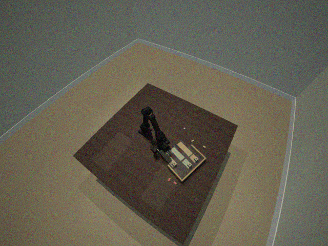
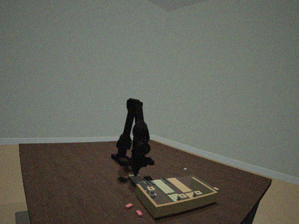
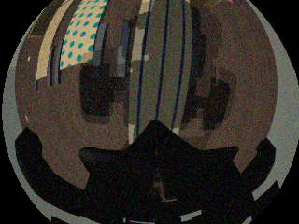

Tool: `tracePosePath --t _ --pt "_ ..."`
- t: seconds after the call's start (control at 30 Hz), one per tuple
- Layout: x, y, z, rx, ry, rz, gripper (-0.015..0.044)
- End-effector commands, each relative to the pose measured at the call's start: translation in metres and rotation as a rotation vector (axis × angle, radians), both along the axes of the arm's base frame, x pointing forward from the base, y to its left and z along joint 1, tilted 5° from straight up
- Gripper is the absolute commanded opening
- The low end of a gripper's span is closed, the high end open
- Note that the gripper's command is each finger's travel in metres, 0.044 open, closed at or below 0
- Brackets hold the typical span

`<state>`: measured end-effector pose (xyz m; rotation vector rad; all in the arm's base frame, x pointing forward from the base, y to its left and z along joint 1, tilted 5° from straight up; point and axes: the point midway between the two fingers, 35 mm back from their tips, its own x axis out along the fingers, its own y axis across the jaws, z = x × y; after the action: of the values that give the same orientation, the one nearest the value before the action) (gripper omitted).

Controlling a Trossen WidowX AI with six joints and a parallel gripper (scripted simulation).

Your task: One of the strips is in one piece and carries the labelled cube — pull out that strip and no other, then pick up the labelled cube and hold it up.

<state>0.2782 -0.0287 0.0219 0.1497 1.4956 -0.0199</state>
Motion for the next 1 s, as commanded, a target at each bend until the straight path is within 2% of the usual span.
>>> tracePosePath --t 0.0,0.97 --pt "-0.017 0.002 -0.007 0.002 0.037 0.002 0.0000" --pt "-0.049 0.004 -0.009 0.003 0.040 0.002 0.0000"
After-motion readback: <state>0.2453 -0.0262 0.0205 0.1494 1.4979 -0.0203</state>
